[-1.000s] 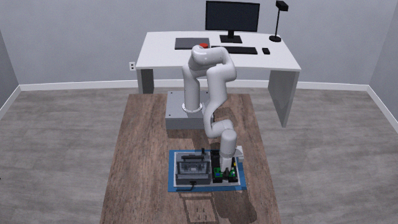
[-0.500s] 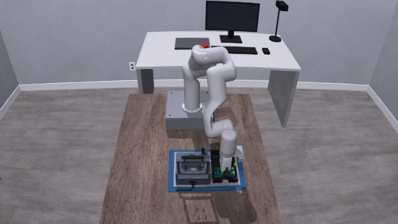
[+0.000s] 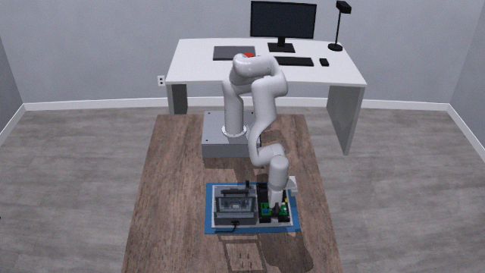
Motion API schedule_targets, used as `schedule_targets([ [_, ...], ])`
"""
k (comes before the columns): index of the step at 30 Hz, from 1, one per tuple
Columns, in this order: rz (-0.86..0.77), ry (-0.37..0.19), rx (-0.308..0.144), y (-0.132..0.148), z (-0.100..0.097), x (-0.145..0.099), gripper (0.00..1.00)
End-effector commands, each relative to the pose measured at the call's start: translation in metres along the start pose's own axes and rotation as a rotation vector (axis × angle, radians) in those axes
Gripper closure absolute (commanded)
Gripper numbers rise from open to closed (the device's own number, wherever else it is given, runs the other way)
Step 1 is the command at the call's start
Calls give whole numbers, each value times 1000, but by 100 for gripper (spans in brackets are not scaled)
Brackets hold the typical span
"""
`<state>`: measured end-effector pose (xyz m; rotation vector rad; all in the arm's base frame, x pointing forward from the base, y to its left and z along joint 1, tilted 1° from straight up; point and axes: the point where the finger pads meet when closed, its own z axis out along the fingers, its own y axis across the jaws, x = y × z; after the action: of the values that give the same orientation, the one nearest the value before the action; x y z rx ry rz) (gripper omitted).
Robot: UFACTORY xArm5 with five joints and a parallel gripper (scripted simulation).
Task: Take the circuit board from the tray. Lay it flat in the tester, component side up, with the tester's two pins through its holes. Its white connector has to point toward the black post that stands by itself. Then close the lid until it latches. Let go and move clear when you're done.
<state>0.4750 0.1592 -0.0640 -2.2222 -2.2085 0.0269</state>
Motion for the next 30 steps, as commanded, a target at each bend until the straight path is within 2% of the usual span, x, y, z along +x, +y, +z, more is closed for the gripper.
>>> schedule_targets([
  [1, 0, 1, -4, 2, -6, 1, 21],
  [30, 0, 1, -4, 1, -21, 1, 21],
])
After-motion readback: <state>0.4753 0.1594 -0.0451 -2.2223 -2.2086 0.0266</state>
